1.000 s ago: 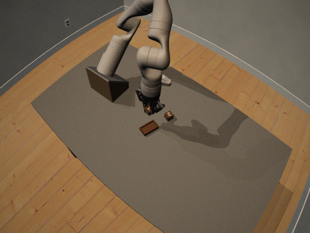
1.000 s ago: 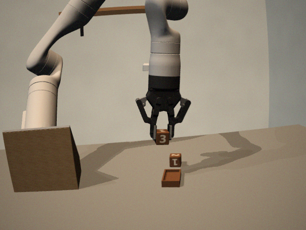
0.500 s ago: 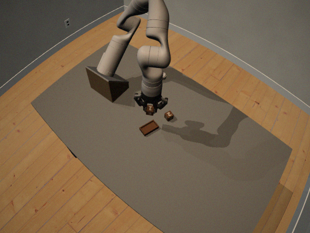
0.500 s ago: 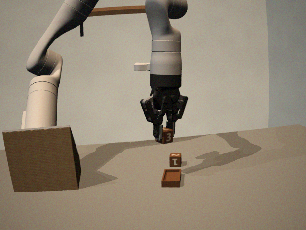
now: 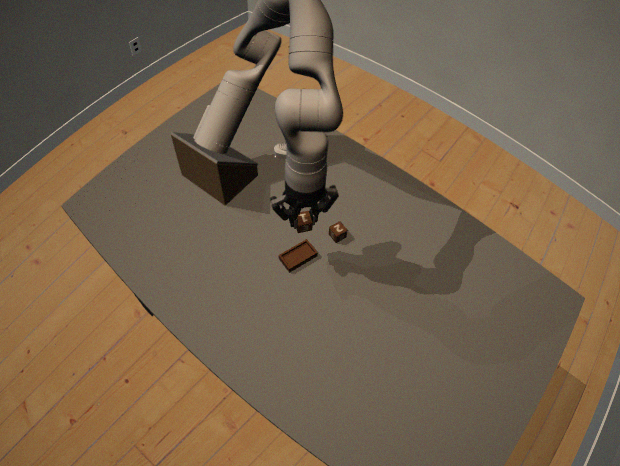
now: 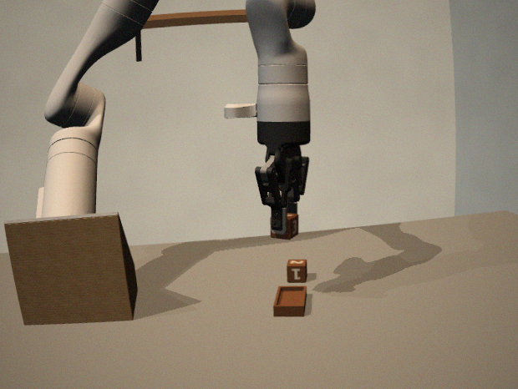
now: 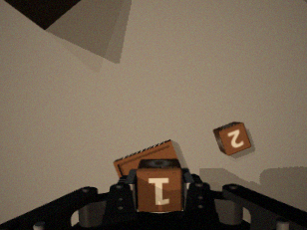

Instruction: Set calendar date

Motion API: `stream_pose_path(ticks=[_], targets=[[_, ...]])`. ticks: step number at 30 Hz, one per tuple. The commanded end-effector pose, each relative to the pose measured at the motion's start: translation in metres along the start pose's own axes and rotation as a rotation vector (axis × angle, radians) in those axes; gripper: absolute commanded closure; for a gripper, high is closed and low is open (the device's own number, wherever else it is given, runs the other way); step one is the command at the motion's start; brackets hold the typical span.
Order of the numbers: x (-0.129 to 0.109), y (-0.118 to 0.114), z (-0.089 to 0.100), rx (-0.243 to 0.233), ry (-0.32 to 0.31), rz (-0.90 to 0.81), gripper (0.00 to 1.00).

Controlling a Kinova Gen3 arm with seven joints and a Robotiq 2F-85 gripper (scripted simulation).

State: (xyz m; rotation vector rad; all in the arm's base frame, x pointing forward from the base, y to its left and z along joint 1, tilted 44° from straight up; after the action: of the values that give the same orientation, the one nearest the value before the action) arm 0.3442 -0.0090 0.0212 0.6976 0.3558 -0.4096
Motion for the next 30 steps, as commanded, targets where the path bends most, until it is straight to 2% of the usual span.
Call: stream_pose_path(ticks=[1,13,30], targets=[[0.0016,-0.0007,0.0027,0.006,-0.009,0.042,0.72],[0.0054,0.0020,0.0060,0.005,-0.029,0.248,0.72],[0.0069,0.0032,0.0073,0.004,-0.037,0.323,0.72]])
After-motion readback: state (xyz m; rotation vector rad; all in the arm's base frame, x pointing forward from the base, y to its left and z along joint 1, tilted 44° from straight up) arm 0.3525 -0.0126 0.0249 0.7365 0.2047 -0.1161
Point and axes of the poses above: the point where the finger pads meet when closed, its own z axis back along the fingers, its own y axis across the jaws, x = y × z, the point moved 5 cm from there along z, back along the fingers
